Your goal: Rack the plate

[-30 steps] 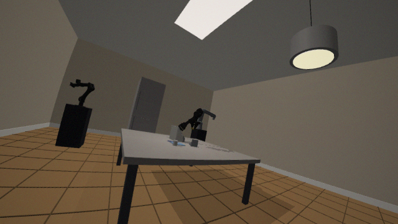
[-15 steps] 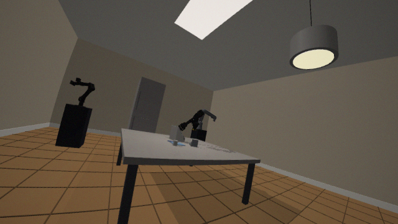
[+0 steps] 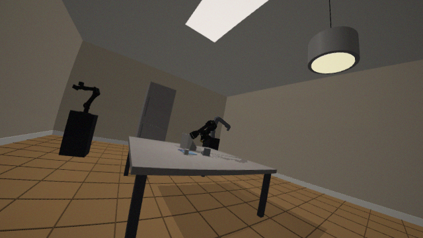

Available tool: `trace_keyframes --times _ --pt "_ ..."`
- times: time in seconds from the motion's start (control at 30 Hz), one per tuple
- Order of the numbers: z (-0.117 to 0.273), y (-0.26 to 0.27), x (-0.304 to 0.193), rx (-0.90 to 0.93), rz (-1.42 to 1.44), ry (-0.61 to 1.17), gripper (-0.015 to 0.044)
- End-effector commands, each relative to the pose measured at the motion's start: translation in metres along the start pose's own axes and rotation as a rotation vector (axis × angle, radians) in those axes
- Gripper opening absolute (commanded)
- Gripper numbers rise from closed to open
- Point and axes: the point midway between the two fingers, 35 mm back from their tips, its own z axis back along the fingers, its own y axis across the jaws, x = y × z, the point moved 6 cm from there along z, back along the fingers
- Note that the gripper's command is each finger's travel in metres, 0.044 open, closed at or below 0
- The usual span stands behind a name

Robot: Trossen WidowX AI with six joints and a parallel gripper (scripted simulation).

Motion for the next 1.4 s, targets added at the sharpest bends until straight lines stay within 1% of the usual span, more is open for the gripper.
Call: trace_keyframes --times 0.0,0.33,0.67,1.03,1.37 --pt "-0.012 0.001 0.000 0.012 0.060 -0.080 0.0000" --pt "-0.043 0.009 -0.004 0.079 0.249 -0.310 0.0000" --pt "-0.068 0.015 -0.013 0.187 0.418 -0.517 0.0000" --pt "-0.088 0.017 -0.028 0.350 0.572 -0.714 0.0000" --pt "-0.100 0.011 -0.044 0.530 0.676 -0.859 0.0000"
